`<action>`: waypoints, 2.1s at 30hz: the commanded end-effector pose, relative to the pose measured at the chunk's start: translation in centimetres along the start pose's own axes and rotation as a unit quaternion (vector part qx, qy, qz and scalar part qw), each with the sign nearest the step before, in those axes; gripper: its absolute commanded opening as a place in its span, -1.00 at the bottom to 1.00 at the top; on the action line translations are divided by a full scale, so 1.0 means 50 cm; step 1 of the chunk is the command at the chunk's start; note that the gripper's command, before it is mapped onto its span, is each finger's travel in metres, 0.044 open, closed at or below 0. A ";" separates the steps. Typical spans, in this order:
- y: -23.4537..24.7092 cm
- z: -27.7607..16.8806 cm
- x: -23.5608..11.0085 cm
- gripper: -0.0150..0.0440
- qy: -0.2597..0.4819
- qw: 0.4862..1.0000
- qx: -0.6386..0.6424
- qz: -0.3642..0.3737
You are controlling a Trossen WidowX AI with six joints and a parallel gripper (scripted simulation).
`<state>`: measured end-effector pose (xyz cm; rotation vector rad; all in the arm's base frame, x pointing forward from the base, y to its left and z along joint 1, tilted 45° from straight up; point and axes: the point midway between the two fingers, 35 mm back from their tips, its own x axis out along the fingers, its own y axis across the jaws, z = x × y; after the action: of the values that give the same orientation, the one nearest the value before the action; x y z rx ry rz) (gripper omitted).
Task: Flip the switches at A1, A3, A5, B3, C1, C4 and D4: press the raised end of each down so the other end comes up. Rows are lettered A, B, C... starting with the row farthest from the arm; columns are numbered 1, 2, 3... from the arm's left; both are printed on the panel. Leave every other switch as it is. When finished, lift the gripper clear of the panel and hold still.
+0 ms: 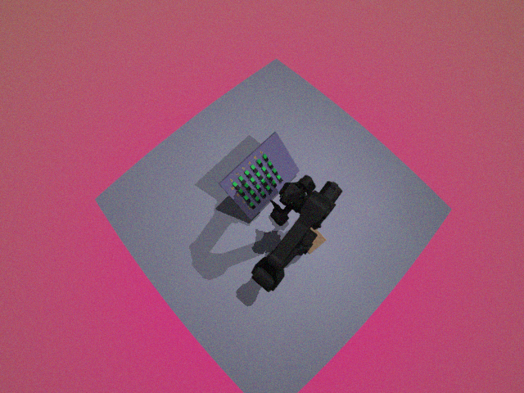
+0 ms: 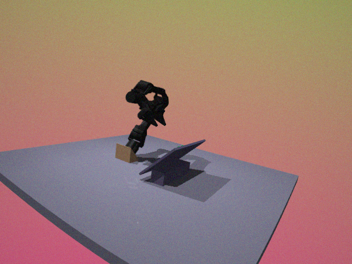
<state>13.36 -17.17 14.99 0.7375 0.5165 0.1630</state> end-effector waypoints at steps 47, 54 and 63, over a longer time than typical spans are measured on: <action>0.154 0.079 0.290 -0.49 0.050 0.998 0.023 -0.001; 0.154 0.077 0.311 -0.49 0.050 0.998 0.022 -0.001; 0.154 0.077 0.311 -0.49 0.050 0.998 0.022 -0.001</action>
<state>28.95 -8.79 16.60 0.7746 0.6167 0.1936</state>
